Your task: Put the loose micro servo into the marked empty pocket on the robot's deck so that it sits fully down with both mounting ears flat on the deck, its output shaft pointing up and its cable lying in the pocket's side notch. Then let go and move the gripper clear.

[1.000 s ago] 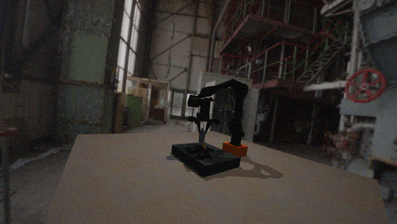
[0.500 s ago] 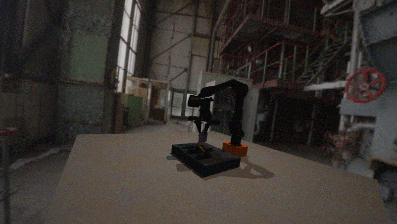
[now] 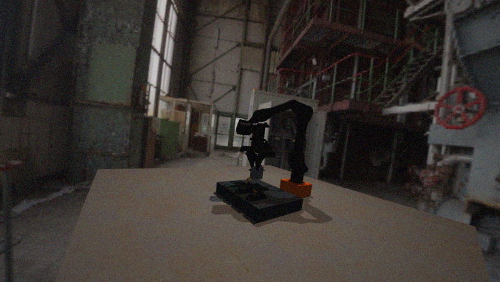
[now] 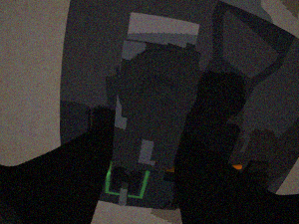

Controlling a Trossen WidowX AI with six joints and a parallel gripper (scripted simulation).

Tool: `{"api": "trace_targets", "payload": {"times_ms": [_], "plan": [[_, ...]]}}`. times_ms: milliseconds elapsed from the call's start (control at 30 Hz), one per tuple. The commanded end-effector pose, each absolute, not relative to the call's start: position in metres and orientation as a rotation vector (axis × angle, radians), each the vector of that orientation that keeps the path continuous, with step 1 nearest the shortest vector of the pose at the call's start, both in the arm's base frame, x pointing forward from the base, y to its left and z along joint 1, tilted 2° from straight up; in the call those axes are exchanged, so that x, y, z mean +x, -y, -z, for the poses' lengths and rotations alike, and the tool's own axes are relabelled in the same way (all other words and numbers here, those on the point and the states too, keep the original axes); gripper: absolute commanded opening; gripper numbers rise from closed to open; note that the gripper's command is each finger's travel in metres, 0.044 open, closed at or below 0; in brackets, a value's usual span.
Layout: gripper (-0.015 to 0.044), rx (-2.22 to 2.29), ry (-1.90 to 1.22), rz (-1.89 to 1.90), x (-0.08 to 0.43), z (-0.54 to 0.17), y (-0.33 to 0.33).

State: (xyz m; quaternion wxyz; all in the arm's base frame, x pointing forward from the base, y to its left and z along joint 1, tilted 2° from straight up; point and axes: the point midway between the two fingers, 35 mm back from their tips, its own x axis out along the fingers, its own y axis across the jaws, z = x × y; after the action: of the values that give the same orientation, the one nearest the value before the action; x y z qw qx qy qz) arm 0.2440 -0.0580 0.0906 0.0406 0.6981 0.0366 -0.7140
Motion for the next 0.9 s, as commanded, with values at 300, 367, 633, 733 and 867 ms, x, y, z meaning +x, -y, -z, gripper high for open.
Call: {"api": "trace_targets", "payload": {"times_ms": [300,367,633,733,867], "plan": [[0.0000,2.165,-0.069,2.188,0.269,-0.093,0.058],[0.0000,2.165,-0.069,2.187,0.277,-0.093,0.057],[0.0000,2.168,-0.069,2.185,0.310,-0.094,0.055],[0.0000,2.169,-0.069,2.184,0.321,-0.094,0.054],[0.0000,2.170,-0.069,2.183,0.335,-0.094,0.053]]}}
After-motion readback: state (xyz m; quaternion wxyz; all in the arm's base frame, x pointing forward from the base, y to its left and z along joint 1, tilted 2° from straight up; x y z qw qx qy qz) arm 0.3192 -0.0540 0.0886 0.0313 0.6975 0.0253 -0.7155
